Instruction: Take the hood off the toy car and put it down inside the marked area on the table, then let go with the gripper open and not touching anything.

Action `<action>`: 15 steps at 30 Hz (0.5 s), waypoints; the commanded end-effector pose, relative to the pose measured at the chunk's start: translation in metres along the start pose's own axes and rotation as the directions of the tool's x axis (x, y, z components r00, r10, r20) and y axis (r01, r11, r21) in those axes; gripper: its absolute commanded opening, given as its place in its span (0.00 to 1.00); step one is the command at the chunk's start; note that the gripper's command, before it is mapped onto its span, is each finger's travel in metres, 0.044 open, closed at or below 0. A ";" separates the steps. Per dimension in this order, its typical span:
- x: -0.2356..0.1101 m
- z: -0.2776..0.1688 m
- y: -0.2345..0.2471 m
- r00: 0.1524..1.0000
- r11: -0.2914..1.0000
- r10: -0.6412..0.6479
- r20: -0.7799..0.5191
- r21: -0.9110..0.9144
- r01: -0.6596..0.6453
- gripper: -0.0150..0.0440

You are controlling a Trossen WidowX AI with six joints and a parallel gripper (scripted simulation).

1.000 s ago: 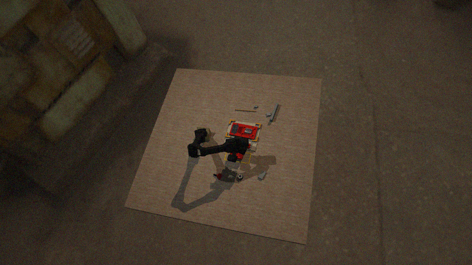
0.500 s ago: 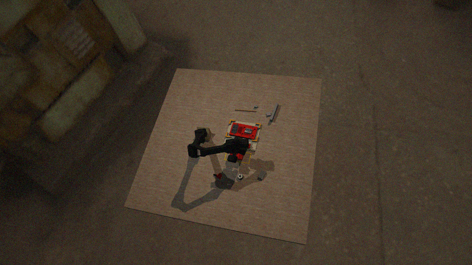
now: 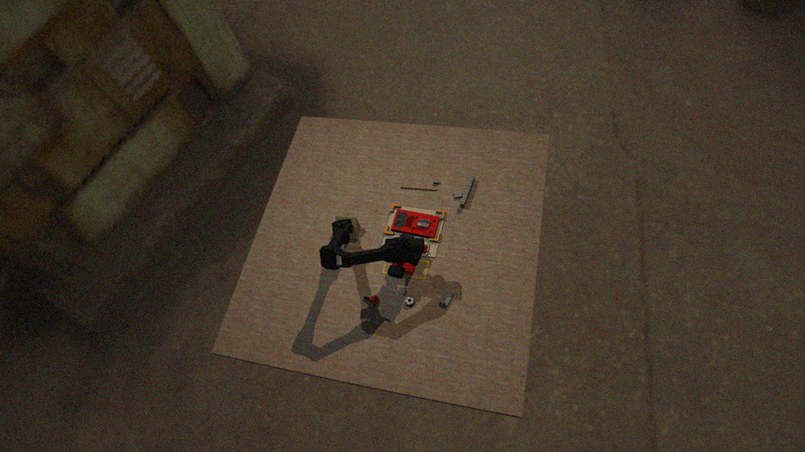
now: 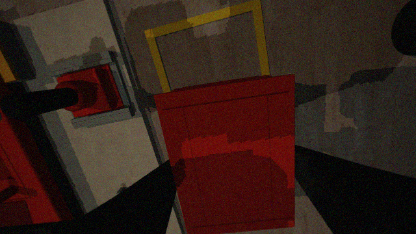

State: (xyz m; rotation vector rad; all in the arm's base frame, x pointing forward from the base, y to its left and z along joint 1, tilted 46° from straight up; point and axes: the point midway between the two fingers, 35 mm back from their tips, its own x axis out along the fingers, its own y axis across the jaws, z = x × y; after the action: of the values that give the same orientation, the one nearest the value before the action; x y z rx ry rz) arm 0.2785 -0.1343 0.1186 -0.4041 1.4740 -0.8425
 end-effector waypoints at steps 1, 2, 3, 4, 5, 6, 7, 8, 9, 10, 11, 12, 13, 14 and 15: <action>0.002 0.000 -0.001 1.000 1.000 -0.004 0.001 -0.005 0.004 0.25; 0.003 0.000 -0.001 1.000 1.000 -0.004 0.001 -0.005 0.004 0.25; 0.003 0.000 -0.001 1.000 1.000 -0.004 0.001 -0.005 0.004 0.25; 0.004 0.000 -0.001 1.000 1.000 -0.004 0.001 -0.005 0.004 0.25; 0.004 -0.001 -0.001 1.000 1.000 -0.004 0.001 -0.005 0.004 0.25; 0.005 -0.001 -0.001 1.000 1.000 -0.004 0.001 -0.005 0.004 0.25; 0.005 -0.001 -0.001 1.000 1.000 -0.004 0.001 -0.005 0.004 0.25; 0.005 -0.001 -0.001 1.000 1.000 -0.004 0.001 -0.005 0.004 0.25; 0.005 -0.001 -0.001 1.000 1.000 -0.004 0.001 -0.005 0.004 0.25; 0.006 -0.001 -0.001 1.000 1.000 -0.004 0.001 -0.005 0.004 0.25; 0.006 -0.001 -0.001 1.000 1.000 -0.004 0.001 -0.005 0.004 0.25; 0.006 -0.001 -0.001 1.000 1.000 -0.004 0.001 -0.005 0.004 0.25; 0.007 -0.001 -0.001 1.000 1.000 -0.004 0.001 -0.005 0.004 0.25; 0.007 -0.001 -0.001 1.000 1.000 -0.004 0.001 -0.005 0.004 0.25; 0.008 -0.001 -0.001 1.000 1.000 -0.004 0.001 -0.005 0.004 0.25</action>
State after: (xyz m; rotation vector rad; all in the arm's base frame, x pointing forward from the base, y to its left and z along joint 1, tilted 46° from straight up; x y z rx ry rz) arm 0.2770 -0.1390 0.1140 -0.4050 1.4740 -0.8433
